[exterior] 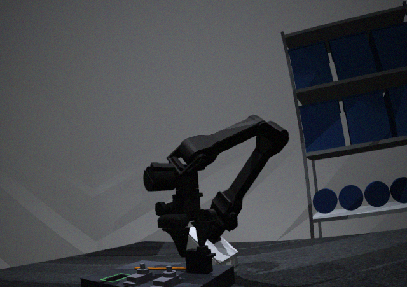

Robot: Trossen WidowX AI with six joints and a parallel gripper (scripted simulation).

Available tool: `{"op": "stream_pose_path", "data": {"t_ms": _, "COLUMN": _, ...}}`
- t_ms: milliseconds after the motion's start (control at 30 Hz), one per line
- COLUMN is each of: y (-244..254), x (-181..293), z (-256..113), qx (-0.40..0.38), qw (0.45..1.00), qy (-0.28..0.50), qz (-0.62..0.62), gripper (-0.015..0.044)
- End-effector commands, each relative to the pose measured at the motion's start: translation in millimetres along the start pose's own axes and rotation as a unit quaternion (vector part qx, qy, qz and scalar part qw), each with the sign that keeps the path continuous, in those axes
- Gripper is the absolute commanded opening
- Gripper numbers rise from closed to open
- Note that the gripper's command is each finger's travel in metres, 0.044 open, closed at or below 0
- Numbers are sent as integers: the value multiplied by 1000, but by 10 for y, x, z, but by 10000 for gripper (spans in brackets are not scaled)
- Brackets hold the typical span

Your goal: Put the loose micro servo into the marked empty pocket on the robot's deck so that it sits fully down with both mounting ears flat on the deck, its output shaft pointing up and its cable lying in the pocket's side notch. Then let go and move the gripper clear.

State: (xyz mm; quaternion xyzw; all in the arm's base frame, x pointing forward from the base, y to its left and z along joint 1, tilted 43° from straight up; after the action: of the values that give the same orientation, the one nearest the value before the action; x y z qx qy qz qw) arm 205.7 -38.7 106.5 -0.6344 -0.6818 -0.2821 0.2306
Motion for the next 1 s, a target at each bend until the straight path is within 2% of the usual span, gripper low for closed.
{"op": "stream_pose_path", "data": {"t_ms": 0, "y": -2, "x": 2, "z": 42, "qx": -1, "qw": 1000, "qy": 2, "qz": 3, "gripper": 440}}
{"op": "stream_pose_path", "data": {"t_ms": 400, "y": -2, "x": 2, "z": 42, "qx": -1, "qw": 1000, "qy": 2, "qz": 3, "gripper": 125}}
{"op": "stream_pose_path", "data": {"t_ms": 567, "y": -2, "x": 2, "z": 42, "qx": -1, "qw": 1000, "qy": 2, "qz": 3, "gripper": 92}}
{"op": "stream_pose_path", "data": {"t_ms": 700, "y": 0, "x": -1, "z": -34, "qx": -2, "qw": 1000, "qy": 1, "qz": 3, "gripper": 0}}
{"op": "stream_pose_path", "data": {"t_ms": 967, "y": -52, "x": 28, "z": -259, "qx": -1, "qw": 1000, "qy": 1, "qz": 3, "gripper": 0}}
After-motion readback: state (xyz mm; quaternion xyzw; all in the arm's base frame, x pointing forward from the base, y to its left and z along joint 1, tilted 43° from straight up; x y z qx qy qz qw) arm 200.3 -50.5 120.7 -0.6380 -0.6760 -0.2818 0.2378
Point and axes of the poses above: the point midway between the two fingers, 35 mm back from their tips, its own z axis out along the fingers, its own y axis across the jaws, x = y × z, the point moved 7 cm from there along -z, back along the fingers, and after that the axes turned 8 degrees about -z, right-handed, at the moved point
